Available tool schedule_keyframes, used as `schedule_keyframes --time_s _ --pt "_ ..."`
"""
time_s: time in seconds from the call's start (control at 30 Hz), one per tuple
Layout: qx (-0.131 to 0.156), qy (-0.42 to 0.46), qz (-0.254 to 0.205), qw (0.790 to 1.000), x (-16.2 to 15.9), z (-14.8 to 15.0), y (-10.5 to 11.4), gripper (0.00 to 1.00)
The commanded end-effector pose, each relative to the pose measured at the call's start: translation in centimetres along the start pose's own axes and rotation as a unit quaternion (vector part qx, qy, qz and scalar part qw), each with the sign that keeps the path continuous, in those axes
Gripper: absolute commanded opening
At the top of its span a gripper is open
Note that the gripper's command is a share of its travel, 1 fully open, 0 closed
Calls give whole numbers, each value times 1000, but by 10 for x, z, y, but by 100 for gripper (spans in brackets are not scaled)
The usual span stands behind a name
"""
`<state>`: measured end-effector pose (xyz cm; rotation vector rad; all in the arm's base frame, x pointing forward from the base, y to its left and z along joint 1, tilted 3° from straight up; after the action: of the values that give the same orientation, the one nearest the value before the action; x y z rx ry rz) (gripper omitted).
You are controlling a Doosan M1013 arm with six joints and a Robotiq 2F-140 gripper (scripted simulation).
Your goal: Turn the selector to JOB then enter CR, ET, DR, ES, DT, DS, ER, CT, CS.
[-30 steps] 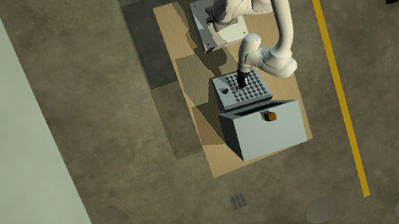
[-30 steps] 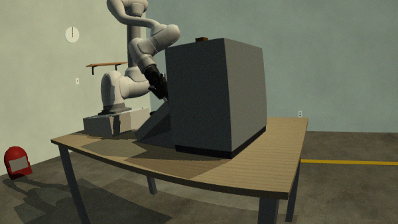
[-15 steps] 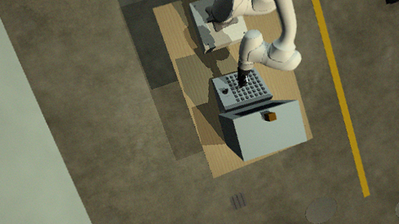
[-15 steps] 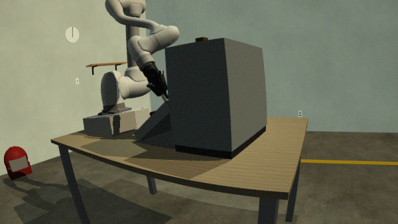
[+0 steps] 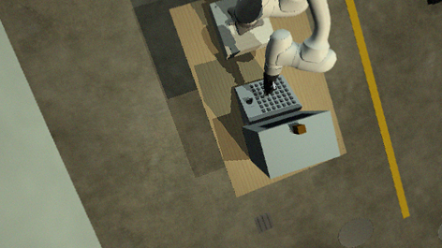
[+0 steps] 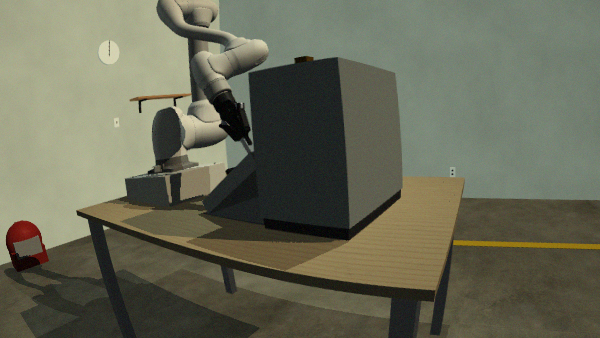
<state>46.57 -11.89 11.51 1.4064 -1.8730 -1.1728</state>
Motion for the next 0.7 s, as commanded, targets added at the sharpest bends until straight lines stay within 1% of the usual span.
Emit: schedule_keyframes --time_s 0.0,0.17,0.23,0.43,0.67 --pt "0 0 0 1000 0 0 0 0" --pt "0 0 0 1000 -12 2 0 0" --pt "0 0 0 1000 -12 2 0 0" --pt "0 0 0 1000 -32 5 0 0" --pt "0 0 0 1000 -33 6 0 0"
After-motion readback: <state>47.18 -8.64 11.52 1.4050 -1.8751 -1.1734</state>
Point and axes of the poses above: the point where the finger pads meet when closed, its own y axis back along the fingers, its own z axis across the jaws, x = y × z, the point moved 6 cm from there along y, back along the fingers, and after that the axes turned 10 degrees about -y, right-handed, at the moved point
